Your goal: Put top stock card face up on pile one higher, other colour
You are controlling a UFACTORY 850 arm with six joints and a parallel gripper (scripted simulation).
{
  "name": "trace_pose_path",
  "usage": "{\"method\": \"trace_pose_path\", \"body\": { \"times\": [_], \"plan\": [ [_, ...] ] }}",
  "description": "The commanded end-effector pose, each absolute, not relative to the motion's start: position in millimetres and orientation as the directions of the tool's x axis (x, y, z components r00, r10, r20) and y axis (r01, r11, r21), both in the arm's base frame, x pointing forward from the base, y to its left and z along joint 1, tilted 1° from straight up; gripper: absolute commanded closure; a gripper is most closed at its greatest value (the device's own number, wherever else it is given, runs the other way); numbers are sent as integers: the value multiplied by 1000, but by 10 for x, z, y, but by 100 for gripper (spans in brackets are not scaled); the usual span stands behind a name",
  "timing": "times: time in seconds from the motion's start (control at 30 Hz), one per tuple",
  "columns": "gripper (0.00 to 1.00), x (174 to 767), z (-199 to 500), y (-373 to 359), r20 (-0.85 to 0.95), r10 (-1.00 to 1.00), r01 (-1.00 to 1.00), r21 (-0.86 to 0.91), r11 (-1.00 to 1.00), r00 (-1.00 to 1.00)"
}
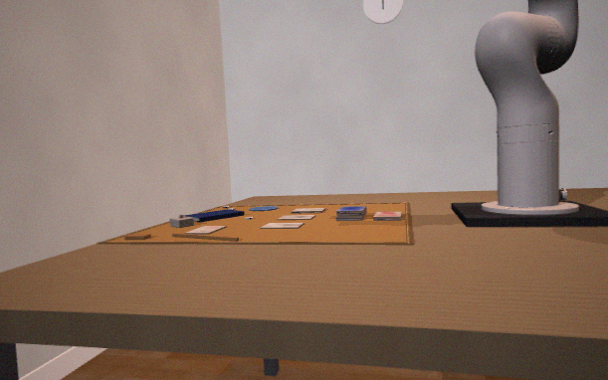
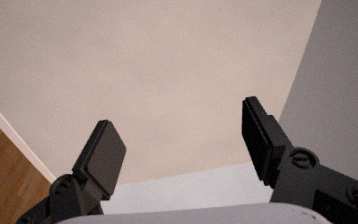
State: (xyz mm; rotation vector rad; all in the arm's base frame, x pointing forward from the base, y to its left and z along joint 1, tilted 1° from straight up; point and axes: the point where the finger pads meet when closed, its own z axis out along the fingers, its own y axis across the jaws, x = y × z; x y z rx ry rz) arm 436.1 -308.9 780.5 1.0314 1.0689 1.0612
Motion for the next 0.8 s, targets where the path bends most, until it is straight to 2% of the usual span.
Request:
{"method": "trace_pose_path", "body": {
  "times": [0.0,0.17,0.2,0.47,0.63,0.7,0.77],
  "plan": [
    [0,4576,7349,-3007,-220,971,-36,974,224,89],
    [0,4724,6961,-2926,-271,962,51,962,269,30],
    [0,4828,6637,-2847,-311,950,118,943,312,-27],
    [0,5033,5617,-2551,-421,873,281,831,480,-246],
    [0,5070,5042,-2360,-464,795,328,736,592,-391],
    [0,5070,5042,-2360,-464,795,328,736,592,-391],
    [0,5065,4688,-2237,-482,729,335,667,665,-486]
  ]
}}
